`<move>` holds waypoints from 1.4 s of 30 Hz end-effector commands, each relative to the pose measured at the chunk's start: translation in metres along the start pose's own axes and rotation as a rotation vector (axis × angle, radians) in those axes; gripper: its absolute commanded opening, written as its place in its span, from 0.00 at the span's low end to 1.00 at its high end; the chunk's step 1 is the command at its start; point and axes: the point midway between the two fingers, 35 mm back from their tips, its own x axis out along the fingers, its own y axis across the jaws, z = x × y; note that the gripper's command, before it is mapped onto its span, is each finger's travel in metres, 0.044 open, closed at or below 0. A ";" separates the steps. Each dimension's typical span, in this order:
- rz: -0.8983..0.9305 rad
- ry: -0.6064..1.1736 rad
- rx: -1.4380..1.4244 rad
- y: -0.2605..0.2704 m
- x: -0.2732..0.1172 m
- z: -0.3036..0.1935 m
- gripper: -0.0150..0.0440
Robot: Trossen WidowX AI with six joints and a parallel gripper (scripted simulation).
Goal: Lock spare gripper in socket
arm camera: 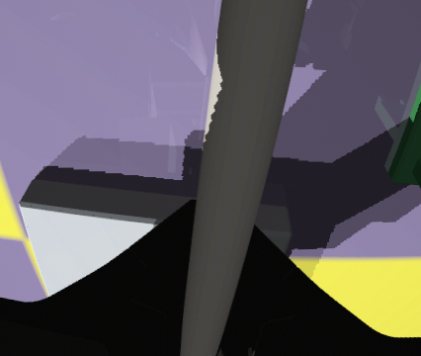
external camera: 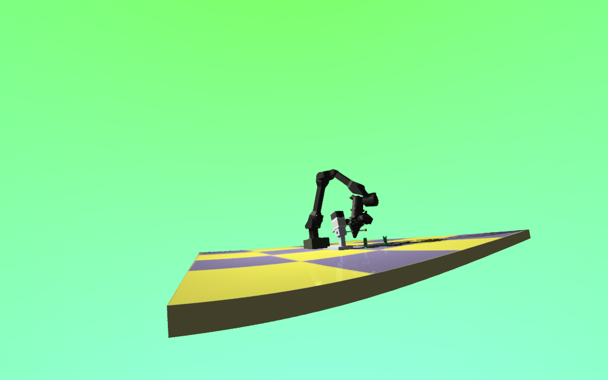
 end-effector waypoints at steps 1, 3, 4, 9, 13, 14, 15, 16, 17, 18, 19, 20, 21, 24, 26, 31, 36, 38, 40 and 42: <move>0.000 0.005 -0.004 0.001 0.002 -0.003 0.25; -0.001 0.005 -0.004 0.001 0.002 -0.004 0.25; -0.001 0.004 -0.004 0.001 0.002 -0.005 0.25; -0.002 0.004 -0.003 0.001 0.003 -0.008 0.25; -0.003 0.004 -0.003 0.001 0.003 -0.010 0.25; -0.004 0.004 -0.003 0.001 0.003 -0.010 0.25; -0.004 0.004 -0.003 0.001 0.004 -0.011 0.25; -0.004 0.004 -0.003 0.001 0.004 -0.012 0.25; -0.004 0.004 -0.003 0.001 0.004 -0.012 0.25; -0.005 0.004 -0.003 0.001 0.004 -0.013 0.25; -0.005 0.004 -0.003 0.001 0.004 -0.014 0.25; -0.005 0.004 -0.003 0.000 0.004 -0.014 0.25; -0.006 0.004 -0.003 0.000 0.005 -0.015 0.25; -0.006 0.004 -0.002 0.000 0.005 -0.017 0.25; -0.007 0.004 -0.002 0.000 0.005 -0.017 0.25; -0.008 0.004 -0.002 0.000 0.006 -0.021 0.25; -0.009 0.004 -0.002 0.000 0.007 -0.024 0.25; -0.009 0.004 -0.001 0.000 0.007 -0.024 0.25; -0.010 0.003 -0.001 0.000 0.007 -0.026 0.25; -0.010 0.003 -0.001 0.000 0.008 -0.027 0.25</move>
